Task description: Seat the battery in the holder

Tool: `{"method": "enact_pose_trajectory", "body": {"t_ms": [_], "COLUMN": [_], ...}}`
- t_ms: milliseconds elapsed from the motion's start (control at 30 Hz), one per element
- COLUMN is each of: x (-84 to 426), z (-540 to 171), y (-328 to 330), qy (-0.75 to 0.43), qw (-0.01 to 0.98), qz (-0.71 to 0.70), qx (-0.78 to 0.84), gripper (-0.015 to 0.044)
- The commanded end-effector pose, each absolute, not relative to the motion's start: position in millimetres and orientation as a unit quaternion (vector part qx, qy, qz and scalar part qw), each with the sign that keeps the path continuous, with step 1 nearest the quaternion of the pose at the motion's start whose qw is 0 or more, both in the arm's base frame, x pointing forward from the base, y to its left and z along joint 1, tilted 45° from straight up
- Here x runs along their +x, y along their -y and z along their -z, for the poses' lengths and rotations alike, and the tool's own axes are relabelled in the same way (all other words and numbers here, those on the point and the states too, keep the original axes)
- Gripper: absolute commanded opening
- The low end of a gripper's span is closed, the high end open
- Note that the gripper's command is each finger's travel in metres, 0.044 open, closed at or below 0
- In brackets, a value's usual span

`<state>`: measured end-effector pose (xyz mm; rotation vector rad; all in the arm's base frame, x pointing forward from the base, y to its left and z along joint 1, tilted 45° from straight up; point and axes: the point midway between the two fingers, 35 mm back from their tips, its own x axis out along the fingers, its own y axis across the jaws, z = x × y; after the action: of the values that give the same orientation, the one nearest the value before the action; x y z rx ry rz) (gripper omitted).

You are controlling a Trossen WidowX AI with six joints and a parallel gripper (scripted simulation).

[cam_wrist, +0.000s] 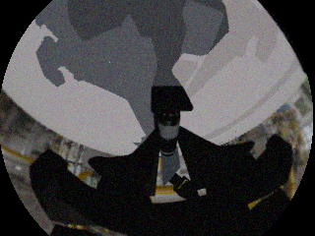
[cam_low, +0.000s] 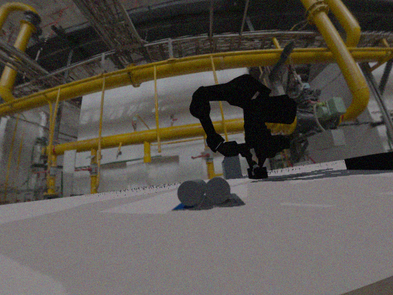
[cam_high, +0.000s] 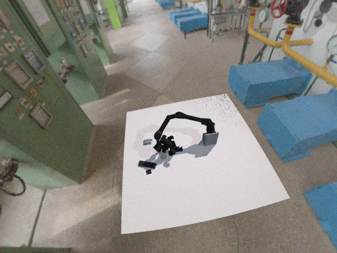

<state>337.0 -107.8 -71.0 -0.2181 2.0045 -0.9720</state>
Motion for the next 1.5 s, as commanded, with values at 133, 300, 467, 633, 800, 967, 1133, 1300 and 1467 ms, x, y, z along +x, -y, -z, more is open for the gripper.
{"method": "enact_pose_trajectory", "body": {"t_ms": [133, 300, 467, 633, 800, 967, 1133, 1300, 1467], "x": [341.1, 341.1, 341.1, 341.0, 340.8, 340.6, 340.2, 339.7, 339.1], "z": [73.8, 75.3, 76.7, 78.0, 79.3, 80.3, 81.2, 82.0, 82.7], "y": [108.2, 108.1, 108.2, 108.3, 108.4, 108.5, 108.6, 108.7, 108.8], "qy": [-0.798, -0.794, -0.79, -0.786, -0.781, -0.777, -0.772, -0.767, -0.763], "qw": [0.451, 0.46, 0.468, 0.476, 0.485, 0.493, 0.5, 0.508, 0.516], "qz": [0.389, 0.386, 0.384, 0.382, 0.379, 0.377, 0.375, 0.373, 0.371], "qx": [-0.091, -0.094, -0.098, -0.101, -0.105, -0.108, -0.112, -0.116, -0.12], "gripper": [0.0082, 0.0082, 0.0082, 0.0082, 0.0082, 0.0082, 0.0082, 0.0082, 0.0082]}}
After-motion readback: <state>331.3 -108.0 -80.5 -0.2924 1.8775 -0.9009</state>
